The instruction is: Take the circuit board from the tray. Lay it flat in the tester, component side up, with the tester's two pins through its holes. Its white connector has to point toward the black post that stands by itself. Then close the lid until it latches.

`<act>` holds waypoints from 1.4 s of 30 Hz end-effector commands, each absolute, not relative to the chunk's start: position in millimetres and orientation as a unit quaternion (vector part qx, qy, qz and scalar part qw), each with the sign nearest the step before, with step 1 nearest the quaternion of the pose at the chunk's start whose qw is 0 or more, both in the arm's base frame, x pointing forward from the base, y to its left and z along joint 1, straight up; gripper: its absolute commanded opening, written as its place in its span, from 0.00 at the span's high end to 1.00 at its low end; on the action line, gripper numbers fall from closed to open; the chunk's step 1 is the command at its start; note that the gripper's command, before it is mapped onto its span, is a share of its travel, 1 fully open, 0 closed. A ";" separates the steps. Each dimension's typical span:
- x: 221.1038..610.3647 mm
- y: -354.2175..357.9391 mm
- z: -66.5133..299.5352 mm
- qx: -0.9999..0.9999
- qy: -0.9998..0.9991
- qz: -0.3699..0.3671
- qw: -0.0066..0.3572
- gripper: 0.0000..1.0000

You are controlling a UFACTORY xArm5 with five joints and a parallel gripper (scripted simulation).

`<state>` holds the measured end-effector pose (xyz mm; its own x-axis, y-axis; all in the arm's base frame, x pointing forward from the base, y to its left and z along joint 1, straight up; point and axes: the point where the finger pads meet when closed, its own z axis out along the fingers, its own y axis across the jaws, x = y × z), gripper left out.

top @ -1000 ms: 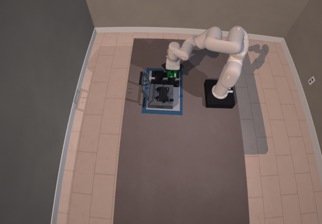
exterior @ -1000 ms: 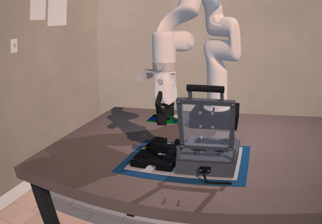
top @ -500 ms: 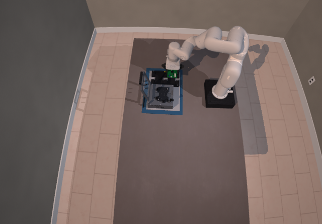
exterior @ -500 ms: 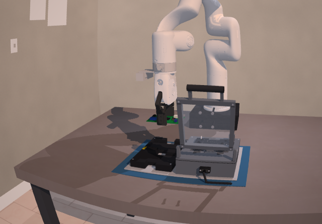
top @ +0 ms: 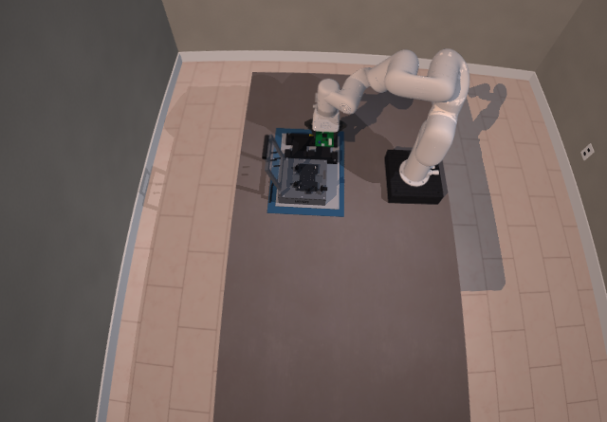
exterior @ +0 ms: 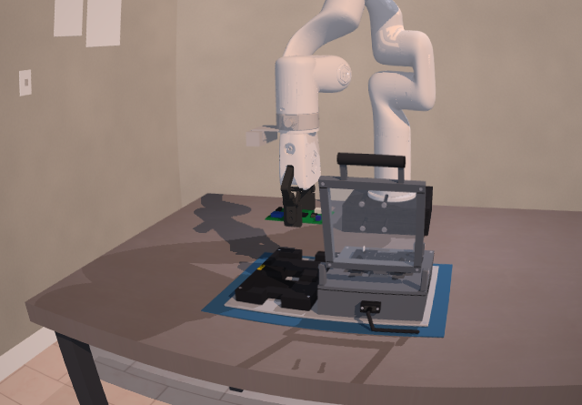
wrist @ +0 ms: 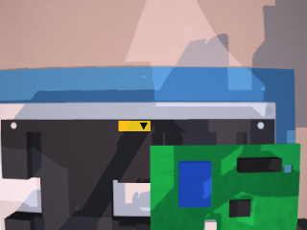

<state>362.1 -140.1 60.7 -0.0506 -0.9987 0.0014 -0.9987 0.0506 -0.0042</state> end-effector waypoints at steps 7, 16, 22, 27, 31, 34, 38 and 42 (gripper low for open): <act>366.1 -133.8 62.4 -0.689 0.725 -0.004 0.002 0.21; 370.6 -122.6 63.2 -0.689 0.725 -0.004 0.002 0.21; 376.2 -108.7 64.3 -0.689 0.725 -0.004 0.002 0.21; 381.8 -94.7 65.4 -0.689 0.725 -0.003 0.002 0.21; 386.8 -82.2 66.4 -0.689 0.725 -0.003 0.002 0.21; 388.1 -79.0 66.6 -0.689 0.725 -0.003 0.002 0.21; 393.5 -65.6 67.6 -0.689 0.725 -0.003 0.003 0.21; 399.0 -51.9 68.7 -0.689 0.725 -0.003 0.003 0.21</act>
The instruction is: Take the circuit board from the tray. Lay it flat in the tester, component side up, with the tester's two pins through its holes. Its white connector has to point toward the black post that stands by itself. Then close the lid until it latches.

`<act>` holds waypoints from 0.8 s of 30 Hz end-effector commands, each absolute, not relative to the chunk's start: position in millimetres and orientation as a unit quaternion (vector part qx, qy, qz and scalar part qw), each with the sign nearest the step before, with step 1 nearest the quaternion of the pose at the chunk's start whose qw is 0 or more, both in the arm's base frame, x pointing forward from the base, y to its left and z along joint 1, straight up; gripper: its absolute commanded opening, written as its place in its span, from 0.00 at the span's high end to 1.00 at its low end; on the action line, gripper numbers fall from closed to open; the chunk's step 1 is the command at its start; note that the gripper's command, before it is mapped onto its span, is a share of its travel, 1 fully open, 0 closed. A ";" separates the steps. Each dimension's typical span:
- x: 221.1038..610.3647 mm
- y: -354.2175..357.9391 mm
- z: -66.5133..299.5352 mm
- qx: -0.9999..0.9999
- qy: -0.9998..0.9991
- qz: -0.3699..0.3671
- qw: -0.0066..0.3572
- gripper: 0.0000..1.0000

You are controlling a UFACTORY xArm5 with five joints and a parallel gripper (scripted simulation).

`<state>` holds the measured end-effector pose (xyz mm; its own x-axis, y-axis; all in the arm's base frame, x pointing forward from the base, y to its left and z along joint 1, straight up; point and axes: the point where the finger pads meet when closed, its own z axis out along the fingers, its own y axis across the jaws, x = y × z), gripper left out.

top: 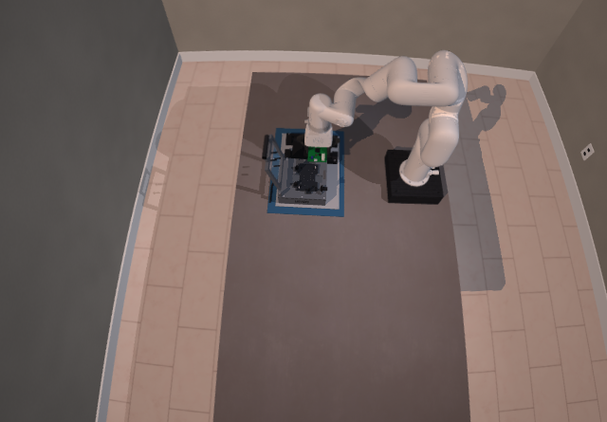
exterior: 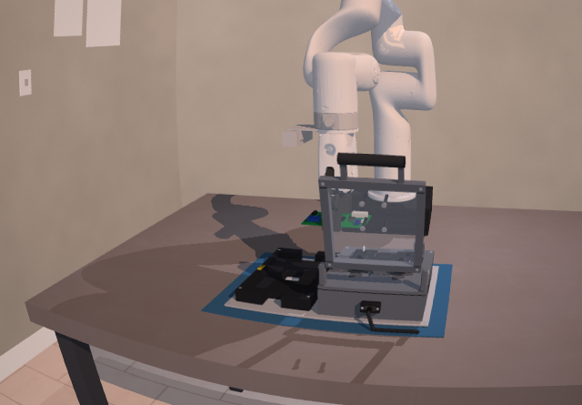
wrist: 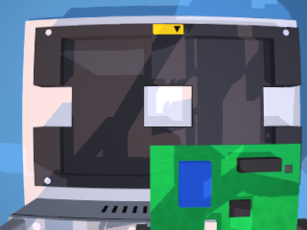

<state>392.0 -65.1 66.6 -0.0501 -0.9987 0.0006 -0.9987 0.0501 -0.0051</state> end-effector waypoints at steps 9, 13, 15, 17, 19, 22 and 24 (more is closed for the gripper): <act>408.5 -28.3 70.5 -0.689 0.725 -0.003 0.003 0.21; 413.5 -15.8 71.5 -0.689 0.725 -0.003 0.003 0.21; 415.8 -10.0 71.9 -0.689 0.725 -0.003 0.003 0.21; 418.0 -4.5 72.4 -0.689 0.725 -0.003 0.003 0.21; 420.1 0.5 72.8 -0.689 0.725 -0.003 0.003 0.21; 422.8 7.3 73.3 -0.689 0.725 -0.003 0.003 0.21; 423.6 9.4 73.4 -0.689 0.725 -0.003 0.003 0.21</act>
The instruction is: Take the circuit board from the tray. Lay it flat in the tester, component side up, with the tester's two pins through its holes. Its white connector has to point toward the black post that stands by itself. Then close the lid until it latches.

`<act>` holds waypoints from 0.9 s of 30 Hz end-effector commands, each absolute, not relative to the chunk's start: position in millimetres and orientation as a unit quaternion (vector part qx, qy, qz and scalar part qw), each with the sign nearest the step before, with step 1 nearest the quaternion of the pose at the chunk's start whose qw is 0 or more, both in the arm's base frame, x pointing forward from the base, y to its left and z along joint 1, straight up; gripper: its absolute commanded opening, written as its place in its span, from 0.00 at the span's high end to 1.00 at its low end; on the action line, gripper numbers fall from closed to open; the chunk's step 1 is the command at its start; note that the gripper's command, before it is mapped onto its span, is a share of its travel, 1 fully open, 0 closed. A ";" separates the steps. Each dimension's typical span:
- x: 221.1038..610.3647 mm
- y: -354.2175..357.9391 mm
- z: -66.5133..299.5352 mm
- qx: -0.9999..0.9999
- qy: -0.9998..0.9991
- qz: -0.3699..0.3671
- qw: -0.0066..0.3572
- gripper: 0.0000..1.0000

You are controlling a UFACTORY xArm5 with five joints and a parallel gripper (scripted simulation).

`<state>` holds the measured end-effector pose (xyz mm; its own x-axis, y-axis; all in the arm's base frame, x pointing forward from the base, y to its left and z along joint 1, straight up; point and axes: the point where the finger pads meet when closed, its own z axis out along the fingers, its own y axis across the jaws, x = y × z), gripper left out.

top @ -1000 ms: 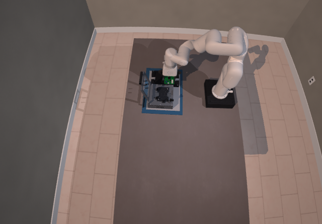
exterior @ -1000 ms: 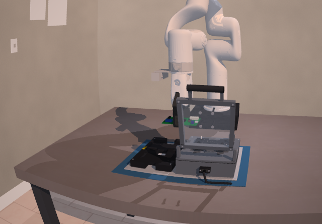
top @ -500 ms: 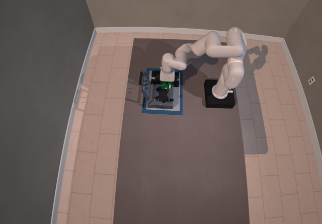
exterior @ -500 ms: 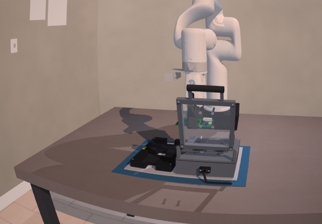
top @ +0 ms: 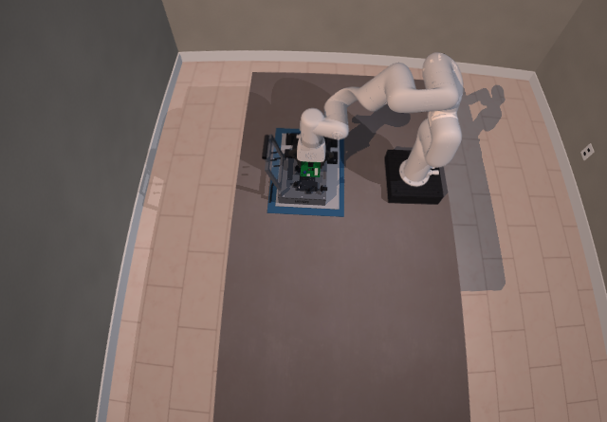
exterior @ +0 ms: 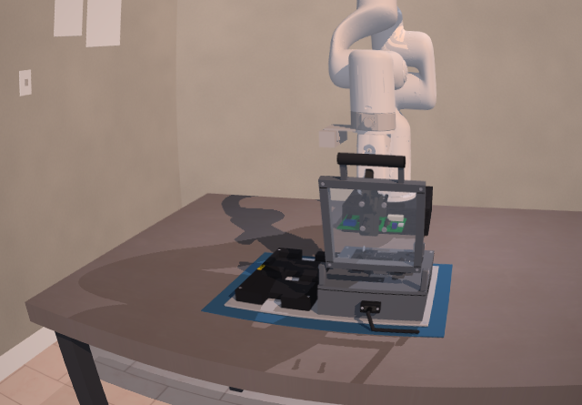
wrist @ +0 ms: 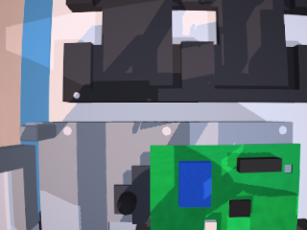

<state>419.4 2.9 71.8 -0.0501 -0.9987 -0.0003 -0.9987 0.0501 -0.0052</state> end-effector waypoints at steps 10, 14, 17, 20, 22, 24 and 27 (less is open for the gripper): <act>428.7 22.0 74.4 -0.689 0.725 -0.003 0.003 0.21; 429.7 24.5 74.6 -0.689 0.725 -0.003 0.003 0.21; 429.9 25.1 74.7 -0.689 0.725 -0.003 0.003 0.21; 430.1 25.5 74.7 -0.689 0.725 -0.003 0.003 0.21; 430.1 25.6 74.7 -0.689 0.725 -0.003 0.003 0.21; 430.1 25.6 74.7 -0.689 0.725 -0.003 0.003 0.21; 430.1 25.6 74.7 -0.689 0.725 -0.003 0.003 0.21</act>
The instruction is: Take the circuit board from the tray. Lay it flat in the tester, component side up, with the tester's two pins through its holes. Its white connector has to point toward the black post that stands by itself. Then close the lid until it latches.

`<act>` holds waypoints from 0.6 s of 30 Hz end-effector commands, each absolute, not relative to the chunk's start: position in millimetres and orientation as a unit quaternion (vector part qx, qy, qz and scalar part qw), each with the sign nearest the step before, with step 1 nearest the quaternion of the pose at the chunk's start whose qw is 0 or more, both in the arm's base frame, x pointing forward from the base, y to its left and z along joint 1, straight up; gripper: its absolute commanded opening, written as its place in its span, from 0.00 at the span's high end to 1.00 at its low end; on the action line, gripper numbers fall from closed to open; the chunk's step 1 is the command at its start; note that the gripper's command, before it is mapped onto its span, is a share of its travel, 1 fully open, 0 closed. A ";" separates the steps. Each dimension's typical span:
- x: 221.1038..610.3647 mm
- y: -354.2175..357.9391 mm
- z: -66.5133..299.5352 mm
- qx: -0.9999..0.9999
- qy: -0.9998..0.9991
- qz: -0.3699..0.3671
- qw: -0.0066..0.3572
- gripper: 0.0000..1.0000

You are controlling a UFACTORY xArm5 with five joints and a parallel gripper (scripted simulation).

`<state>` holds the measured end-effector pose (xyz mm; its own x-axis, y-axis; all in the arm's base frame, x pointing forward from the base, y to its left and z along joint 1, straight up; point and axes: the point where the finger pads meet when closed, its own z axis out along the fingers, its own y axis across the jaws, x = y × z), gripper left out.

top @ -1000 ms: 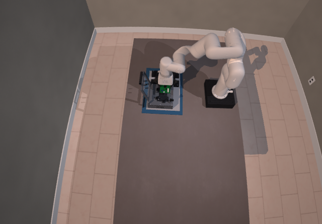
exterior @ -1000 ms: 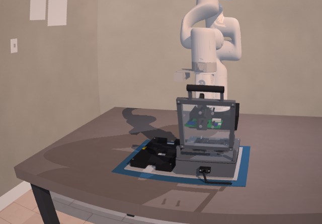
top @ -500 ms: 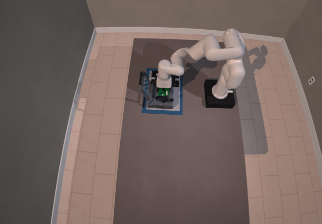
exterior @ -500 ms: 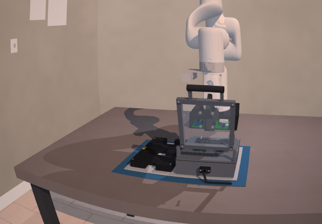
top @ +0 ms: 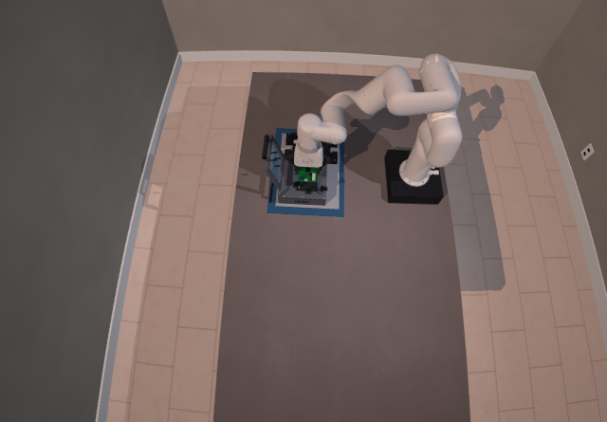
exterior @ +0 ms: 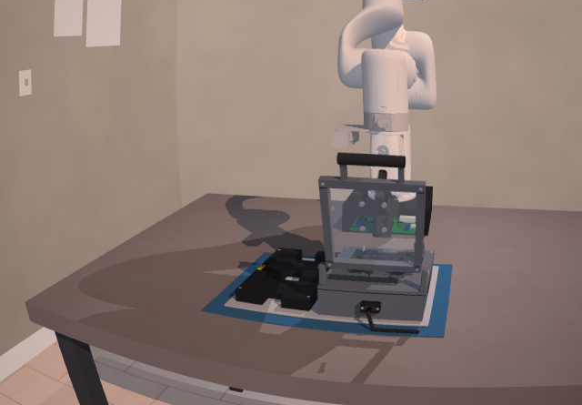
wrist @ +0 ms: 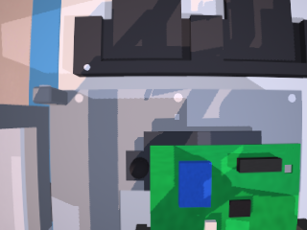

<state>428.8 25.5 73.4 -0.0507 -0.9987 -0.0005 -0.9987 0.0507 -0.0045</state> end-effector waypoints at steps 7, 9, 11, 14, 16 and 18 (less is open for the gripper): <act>430.1 25.6 74.7 -0.689 0.725 -0.003 0.003 0.21; 430.1 25.6 74.7 -0.689 0.725 -0.003 0.003 0.21; 430.1 25.6 74.6 -0.689 0.725 -0.003 0.003 0.21; 430.2 25.6 73.8 -0.689 0.725 -0.003 0.003 0.21; 430.2 25.6 72.8 -0.689 0.725 -0.003 0.003 0.21; 430.2 25.7 71.2 -0.689 0.725 -0.003 0.003 0.21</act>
